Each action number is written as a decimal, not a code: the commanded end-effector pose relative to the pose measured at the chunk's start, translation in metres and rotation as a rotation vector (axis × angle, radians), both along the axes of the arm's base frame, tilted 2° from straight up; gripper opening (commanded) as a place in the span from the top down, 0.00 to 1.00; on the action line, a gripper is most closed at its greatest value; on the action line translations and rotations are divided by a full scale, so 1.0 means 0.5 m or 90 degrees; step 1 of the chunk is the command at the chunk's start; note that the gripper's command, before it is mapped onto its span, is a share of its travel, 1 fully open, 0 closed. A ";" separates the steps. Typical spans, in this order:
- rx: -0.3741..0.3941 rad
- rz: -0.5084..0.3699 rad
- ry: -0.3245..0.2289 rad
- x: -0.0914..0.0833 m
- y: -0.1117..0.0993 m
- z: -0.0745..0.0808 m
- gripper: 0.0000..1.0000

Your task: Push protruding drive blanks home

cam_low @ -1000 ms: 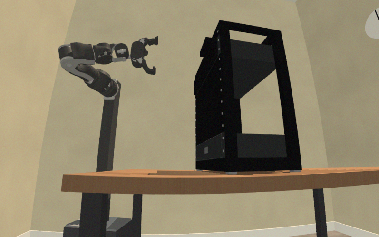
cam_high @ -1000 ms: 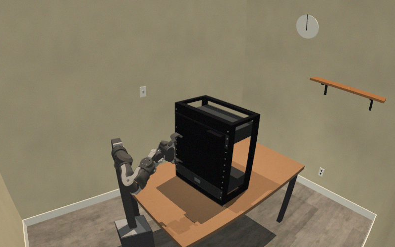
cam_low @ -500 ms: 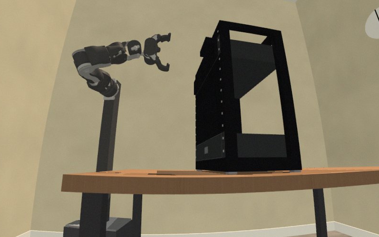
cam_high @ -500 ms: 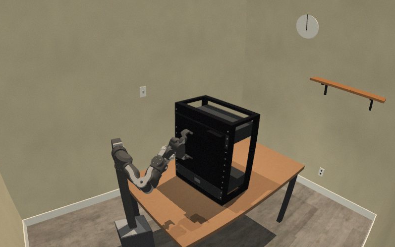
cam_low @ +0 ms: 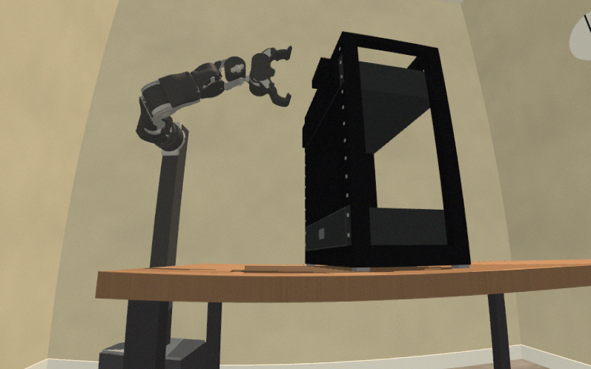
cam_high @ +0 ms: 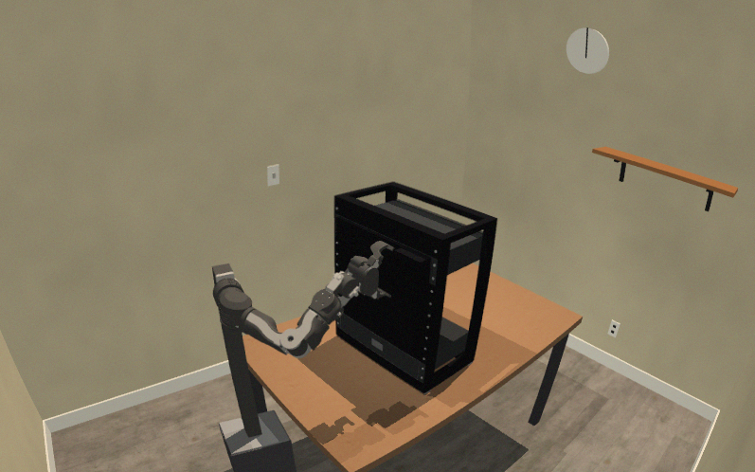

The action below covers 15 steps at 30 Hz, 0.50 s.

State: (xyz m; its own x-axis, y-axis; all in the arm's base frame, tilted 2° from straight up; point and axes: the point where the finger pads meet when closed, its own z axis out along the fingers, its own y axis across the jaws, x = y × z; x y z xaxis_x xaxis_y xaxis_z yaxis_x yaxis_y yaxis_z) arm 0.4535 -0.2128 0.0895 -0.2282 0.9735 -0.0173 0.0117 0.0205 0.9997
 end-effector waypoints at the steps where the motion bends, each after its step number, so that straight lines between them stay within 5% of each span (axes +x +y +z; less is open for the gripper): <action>1: -0.012 0.005 -0.007 0.006 0.000 0.006 0.00; 15: -0.011 0.001 -0.007 0.055 -0.007 0.013 0.00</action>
